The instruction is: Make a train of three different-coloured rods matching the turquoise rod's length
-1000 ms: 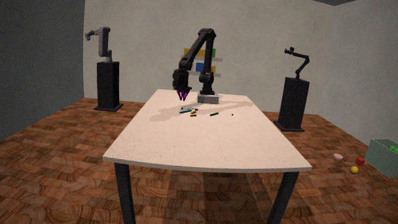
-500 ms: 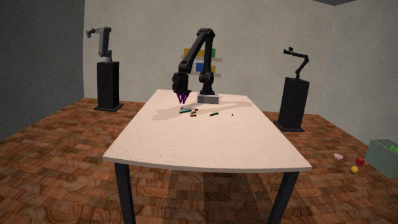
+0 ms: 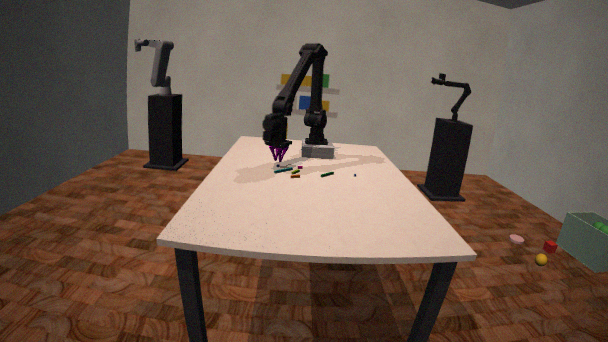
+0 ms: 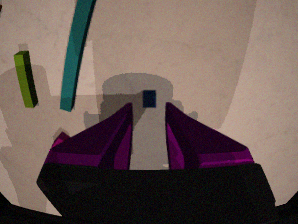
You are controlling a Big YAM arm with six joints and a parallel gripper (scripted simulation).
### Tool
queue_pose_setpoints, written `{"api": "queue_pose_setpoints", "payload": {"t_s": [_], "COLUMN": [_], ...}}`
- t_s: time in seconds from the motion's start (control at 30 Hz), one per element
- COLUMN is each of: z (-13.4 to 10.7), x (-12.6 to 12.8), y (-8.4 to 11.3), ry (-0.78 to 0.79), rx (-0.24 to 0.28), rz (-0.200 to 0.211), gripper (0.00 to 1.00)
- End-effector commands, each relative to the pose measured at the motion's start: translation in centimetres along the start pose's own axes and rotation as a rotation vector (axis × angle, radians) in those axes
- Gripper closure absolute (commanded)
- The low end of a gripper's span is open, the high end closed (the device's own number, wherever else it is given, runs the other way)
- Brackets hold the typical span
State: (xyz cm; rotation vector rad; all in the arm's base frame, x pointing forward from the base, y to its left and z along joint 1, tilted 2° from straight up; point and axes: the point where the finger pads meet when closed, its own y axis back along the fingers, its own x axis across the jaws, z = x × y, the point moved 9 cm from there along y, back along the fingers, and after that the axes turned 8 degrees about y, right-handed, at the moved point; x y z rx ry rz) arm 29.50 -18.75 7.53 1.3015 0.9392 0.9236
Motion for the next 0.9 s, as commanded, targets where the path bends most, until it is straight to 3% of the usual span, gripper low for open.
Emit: {"api": "queue_pose_setpoints", "payload": {"t_s": [0.0, 0.87], "z": [-0.05, -0.12], "x": [-0.40, -0.37], "y": [-0.85, -1.06], "ry": [-0.002, -0.002], "rx": [0.007, 0.012], "rz": [0.003, 0.004], "gripper": [0.77, 0.77]}}
